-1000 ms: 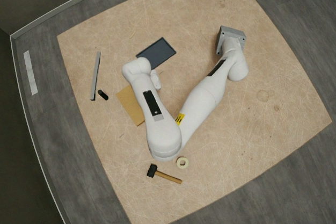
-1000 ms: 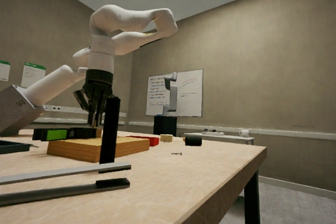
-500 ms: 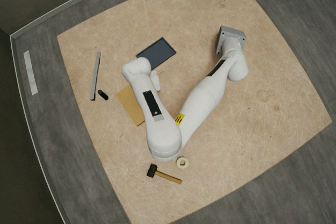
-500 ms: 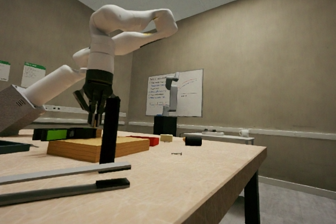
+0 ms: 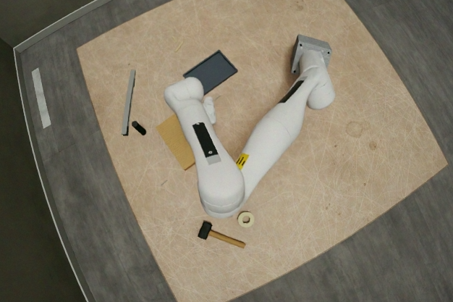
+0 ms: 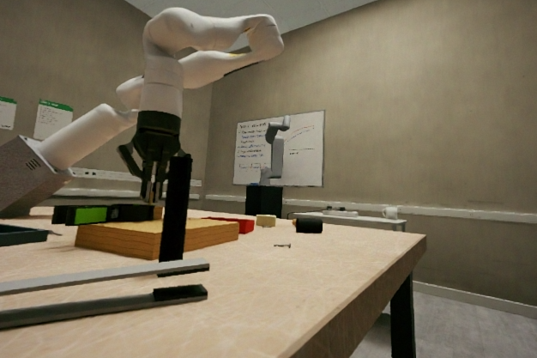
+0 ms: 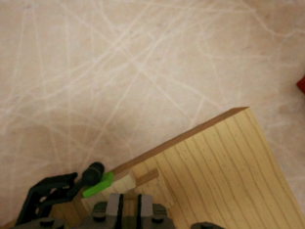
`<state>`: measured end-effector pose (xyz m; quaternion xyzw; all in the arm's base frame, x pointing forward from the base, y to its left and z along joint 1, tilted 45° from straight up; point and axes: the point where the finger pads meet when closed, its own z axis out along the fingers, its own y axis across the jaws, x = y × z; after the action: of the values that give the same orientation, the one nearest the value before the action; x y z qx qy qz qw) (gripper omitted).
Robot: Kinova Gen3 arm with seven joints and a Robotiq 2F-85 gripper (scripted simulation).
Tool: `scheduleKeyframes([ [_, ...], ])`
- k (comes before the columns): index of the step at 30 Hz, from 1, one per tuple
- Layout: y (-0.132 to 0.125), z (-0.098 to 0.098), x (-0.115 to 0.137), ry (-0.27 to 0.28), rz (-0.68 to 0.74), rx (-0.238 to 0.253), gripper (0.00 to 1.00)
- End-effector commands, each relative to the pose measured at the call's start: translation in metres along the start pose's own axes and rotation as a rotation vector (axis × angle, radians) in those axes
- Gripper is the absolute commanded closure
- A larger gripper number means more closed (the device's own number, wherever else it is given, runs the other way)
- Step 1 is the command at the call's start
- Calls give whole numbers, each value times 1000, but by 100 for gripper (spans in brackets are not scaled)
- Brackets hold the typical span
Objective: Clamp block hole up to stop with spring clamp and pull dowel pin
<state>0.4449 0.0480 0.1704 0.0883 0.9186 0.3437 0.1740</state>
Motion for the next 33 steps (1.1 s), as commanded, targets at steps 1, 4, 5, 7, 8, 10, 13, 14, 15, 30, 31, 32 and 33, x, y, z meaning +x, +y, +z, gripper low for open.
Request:
scheduleKeyframes([
  [1, 0, -1, -1, -3, 14, 0, 90],
  [4, 0, -1, -1, -3, 20, 0, 90],
  [5, 0, -1, -1, -3, 27, 0, 90],
  [7, 0, -1, -1, -3, 40, 0, 90],
  [8, 0, -1, -1, -3, 46, 0, 90],
  [10, 0, -1, -1, -3, 59, 0, 90],
  [13, 0, -1, -1, -3, 78, 0, 90],
  [14, 0, -1, -1, -3, 85, 0, 90],
  [15, 0, -1, -1, -3, 91, 0, 90],
  [30, 0, -1, -1, -3, 177, 0, 90],
  [31, 0, -1, -1, -3, 183, 0, 90],
  [32, 0, -2, -1, -3, 178, 0, 90],
  [33, 0, -2, -1, -3, 171, 0, 90],
])
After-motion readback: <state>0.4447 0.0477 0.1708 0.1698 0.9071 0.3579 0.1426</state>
